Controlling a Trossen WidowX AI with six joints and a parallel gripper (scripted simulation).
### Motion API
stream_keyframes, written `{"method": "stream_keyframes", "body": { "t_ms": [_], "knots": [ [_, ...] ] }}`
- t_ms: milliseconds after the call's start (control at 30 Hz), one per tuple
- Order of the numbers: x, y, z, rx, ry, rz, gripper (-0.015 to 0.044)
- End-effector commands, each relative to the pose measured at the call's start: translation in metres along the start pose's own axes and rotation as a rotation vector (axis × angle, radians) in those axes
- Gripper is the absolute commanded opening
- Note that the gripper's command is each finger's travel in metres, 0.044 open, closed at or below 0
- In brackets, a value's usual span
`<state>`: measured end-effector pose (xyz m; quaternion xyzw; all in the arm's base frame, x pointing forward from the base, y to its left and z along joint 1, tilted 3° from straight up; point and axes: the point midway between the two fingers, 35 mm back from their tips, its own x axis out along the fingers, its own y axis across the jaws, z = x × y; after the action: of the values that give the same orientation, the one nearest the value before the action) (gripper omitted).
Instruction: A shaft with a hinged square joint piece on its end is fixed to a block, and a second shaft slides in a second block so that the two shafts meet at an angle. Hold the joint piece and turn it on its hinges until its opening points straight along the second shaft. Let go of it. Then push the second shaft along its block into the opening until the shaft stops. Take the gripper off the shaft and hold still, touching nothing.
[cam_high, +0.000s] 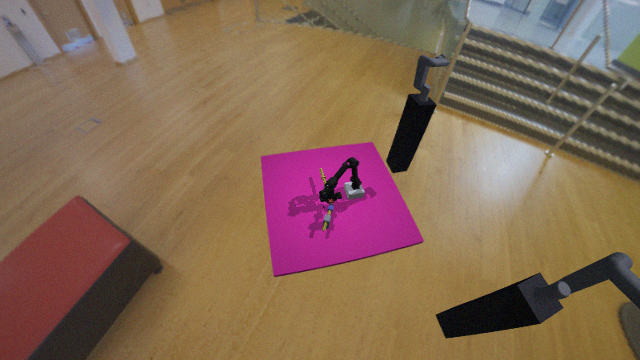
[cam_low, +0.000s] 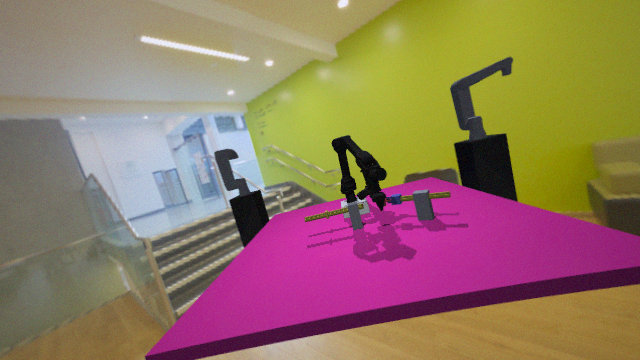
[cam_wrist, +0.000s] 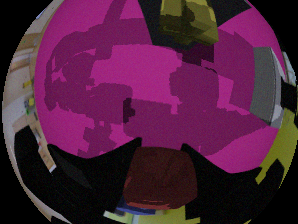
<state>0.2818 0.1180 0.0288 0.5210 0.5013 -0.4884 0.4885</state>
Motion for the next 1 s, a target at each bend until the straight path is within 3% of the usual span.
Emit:
{"method": "stream_keyframes", "body": {
  "t_ms": [0, 67, 233, 333, 700, 967],
  "knots": [
    [0.0, 0.0, 0.0001, 0.001, -0.001, 0.0, 0.0],
    [0.0, 0.0, 0.0001, 0.001, -0.001, 0.0, 0.0],
    [0.0, 0.0, 0.0001, 0.001, -0.001, 0.0, 0.0131],
    [0.0, 0.0, 0.0001, 0.001, -0.001, 0.0, 0.0147],
    [0.0, 0.0, 0.0001, 0.001, -0.001, 0.0, 0.0436],
    [0.0, 0.0, 0.0001, 0.001, -0.001, 0.0, 0.044]
  ]
}}
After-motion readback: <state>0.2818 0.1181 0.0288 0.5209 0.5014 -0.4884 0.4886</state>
